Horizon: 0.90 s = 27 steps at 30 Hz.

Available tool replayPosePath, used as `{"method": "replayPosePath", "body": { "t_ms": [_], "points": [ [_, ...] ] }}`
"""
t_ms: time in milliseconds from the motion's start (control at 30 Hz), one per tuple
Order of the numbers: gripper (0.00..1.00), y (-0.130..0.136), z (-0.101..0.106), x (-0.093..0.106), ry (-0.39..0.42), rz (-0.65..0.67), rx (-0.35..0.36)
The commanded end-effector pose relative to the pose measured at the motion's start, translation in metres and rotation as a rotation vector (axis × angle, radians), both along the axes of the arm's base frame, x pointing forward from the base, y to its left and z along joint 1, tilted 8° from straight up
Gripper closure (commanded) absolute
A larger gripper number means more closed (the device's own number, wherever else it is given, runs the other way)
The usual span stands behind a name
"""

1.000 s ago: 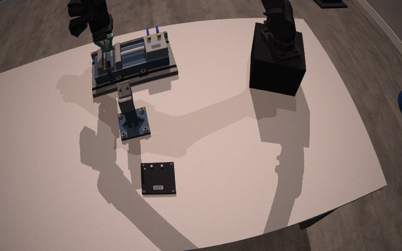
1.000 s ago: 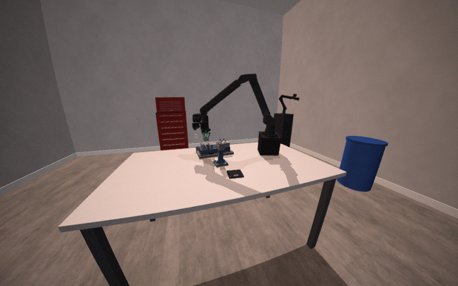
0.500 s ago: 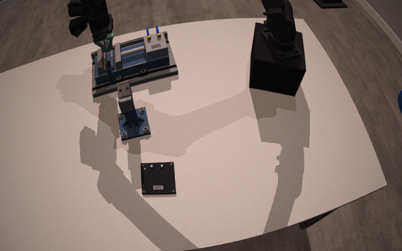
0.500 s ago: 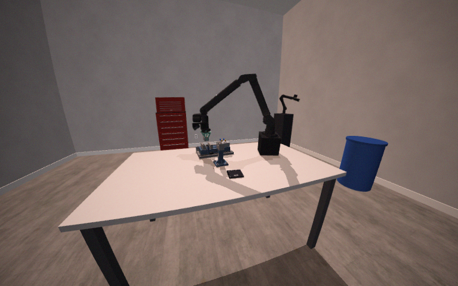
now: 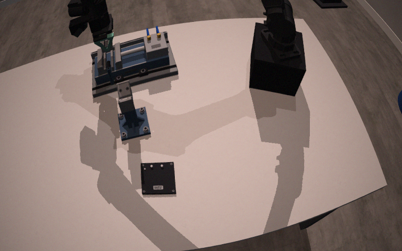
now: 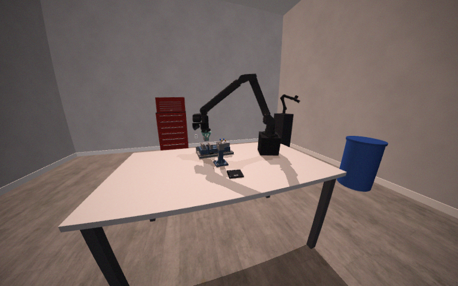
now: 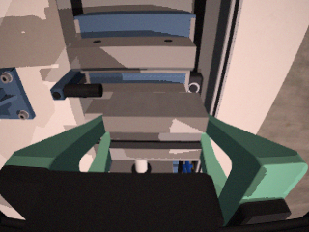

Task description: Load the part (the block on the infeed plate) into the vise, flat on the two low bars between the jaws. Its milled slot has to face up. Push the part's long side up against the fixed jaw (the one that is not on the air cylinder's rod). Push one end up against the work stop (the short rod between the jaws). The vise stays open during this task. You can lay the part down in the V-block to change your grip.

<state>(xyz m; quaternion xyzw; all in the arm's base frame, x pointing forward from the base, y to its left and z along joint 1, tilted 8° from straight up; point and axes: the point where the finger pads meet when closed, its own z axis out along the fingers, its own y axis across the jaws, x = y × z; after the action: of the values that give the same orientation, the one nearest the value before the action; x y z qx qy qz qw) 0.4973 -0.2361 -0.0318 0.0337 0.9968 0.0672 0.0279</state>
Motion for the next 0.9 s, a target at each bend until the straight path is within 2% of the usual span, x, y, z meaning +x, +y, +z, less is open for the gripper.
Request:
{"method": "replayPosePath", "body": {
  "t_ms": [0,867],
  "points": [
    [1.00,-0.0044,0.0378,0.0244,-0.067,0.007,-0.034],
    [1.00,-0.0064,0.0414,0.0281,-0.077,0.008,-0.039]
  ]
}}
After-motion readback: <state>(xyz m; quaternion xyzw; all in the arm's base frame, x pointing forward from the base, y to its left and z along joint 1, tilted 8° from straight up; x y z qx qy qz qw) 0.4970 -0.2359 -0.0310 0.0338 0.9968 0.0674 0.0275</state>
